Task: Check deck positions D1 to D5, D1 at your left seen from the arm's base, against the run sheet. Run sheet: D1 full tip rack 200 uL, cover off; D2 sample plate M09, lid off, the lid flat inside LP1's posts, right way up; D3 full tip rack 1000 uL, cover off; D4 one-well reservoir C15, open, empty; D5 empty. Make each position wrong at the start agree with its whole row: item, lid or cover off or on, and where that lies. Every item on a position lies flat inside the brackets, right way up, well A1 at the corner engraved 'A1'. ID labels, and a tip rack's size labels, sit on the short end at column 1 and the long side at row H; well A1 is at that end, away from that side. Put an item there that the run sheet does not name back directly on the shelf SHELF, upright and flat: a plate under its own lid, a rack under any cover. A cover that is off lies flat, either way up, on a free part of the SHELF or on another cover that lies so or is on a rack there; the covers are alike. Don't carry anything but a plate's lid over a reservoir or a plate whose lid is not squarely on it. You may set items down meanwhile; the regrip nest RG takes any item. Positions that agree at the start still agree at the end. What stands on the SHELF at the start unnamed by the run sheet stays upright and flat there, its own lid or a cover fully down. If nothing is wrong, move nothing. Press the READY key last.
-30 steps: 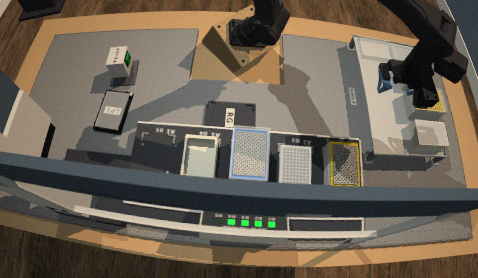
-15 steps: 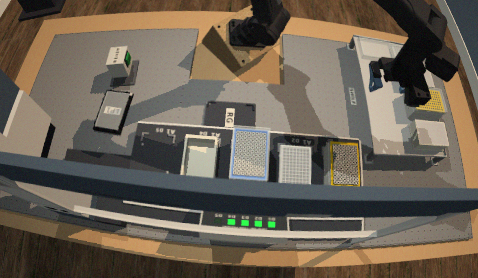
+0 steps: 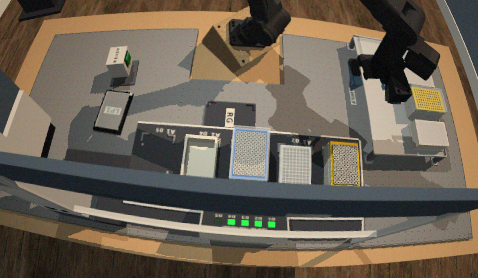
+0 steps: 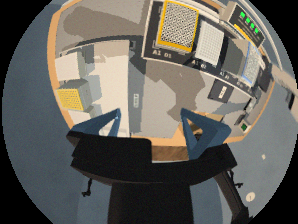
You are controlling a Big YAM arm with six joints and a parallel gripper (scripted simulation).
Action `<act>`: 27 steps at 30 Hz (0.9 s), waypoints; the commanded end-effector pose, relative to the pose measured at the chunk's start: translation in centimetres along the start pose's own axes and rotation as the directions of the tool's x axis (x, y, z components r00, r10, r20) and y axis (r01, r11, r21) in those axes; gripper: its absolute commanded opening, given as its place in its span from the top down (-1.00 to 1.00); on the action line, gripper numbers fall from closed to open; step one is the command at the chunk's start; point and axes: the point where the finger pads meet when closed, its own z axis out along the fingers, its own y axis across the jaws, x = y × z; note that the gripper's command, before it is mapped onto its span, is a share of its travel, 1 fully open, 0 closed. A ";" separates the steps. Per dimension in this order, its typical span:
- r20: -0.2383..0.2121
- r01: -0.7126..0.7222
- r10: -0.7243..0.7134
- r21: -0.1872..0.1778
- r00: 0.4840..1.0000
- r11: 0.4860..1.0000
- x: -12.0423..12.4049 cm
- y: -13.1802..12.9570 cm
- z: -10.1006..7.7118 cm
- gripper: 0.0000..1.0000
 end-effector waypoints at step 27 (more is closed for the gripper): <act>0.017 0.039 -0.039 -0.005 0.999 0.999 1.4 -11.5 -0.9 -1.00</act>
